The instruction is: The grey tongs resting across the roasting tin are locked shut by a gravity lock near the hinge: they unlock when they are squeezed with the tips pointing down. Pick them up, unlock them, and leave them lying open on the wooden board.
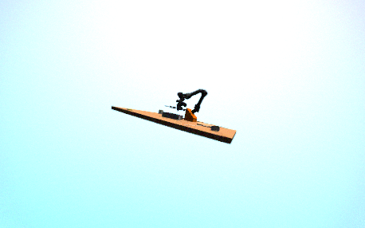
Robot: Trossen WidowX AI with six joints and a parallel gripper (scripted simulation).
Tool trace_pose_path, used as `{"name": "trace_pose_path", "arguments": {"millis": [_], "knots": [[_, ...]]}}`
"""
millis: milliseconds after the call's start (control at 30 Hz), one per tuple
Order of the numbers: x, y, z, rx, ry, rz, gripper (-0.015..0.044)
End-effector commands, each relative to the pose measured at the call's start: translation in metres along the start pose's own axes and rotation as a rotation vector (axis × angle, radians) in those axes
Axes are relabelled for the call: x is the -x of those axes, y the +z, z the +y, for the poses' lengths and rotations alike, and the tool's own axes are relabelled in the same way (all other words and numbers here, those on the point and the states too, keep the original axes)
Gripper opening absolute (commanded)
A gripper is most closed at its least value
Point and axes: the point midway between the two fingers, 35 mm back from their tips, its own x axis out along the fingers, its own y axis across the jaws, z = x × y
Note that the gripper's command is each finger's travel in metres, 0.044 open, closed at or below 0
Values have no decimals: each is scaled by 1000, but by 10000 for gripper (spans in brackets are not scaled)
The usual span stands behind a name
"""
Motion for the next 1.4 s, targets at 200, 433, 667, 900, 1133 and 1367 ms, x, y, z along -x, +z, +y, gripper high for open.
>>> {"name": "trace_pose_path", "arguments": {"millis": [200,433,667,900,1133,1367], "knots": [[3,0,-5,9,9,0,-150],[-1,-6,-7,4,86,13,-150],[-4,-9,-8,1,169,22,-150],[-6,-11,-8,2,256,24,-150],[-6,-10,-8,4,346,21,-150],[-4,-8,-7,9,438,11,-150]]}}
